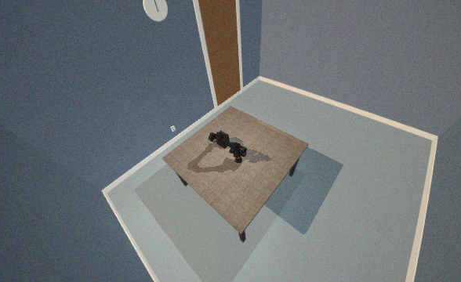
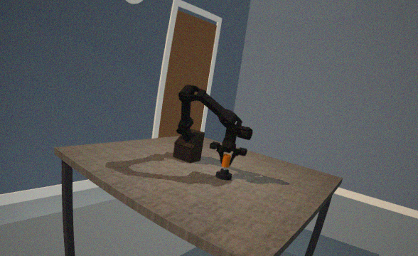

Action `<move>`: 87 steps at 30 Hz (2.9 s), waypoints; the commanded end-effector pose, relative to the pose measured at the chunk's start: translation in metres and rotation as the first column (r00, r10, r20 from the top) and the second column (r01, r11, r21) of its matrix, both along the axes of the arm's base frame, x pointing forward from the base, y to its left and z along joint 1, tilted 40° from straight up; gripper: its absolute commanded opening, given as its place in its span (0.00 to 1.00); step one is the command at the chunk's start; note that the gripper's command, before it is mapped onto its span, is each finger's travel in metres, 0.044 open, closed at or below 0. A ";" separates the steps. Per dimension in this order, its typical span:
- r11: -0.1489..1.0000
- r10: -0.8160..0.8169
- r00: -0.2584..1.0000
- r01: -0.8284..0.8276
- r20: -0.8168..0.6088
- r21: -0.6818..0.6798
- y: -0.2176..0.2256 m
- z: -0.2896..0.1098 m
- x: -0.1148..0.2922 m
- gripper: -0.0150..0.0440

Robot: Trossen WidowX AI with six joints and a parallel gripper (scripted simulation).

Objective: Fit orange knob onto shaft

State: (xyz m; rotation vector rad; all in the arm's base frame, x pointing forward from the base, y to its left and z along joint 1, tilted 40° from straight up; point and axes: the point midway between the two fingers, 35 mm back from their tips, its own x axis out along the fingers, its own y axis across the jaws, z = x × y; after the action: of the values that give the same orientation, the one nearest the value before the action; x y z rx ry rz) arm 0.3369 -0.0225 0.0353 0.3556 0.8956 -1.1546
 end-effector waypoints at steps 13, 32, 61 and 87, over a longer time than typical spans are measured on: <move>0.999 -0.038 0.998 0.037 0.043 0.006 0.001 0.000 0.002 0.25; 1.000 -0.008 1.000 0.008 0.018 0.000 -0.002 -0.002 0.002 0.25; 1.000 -0.011 1.000 0.011 0.022 0.001 -0.002 -0.002 0.001 0.25; 0.997 -0.078 0.994 0.077 0.076 0.015 0.002 0.001 0.003 0.25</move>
State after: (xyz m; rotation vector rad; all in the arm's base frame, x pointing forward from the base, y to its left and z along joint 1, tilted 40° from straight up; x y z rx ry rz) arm 0.3363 -0.0210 0.0340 0.4392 0.8344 -1.2021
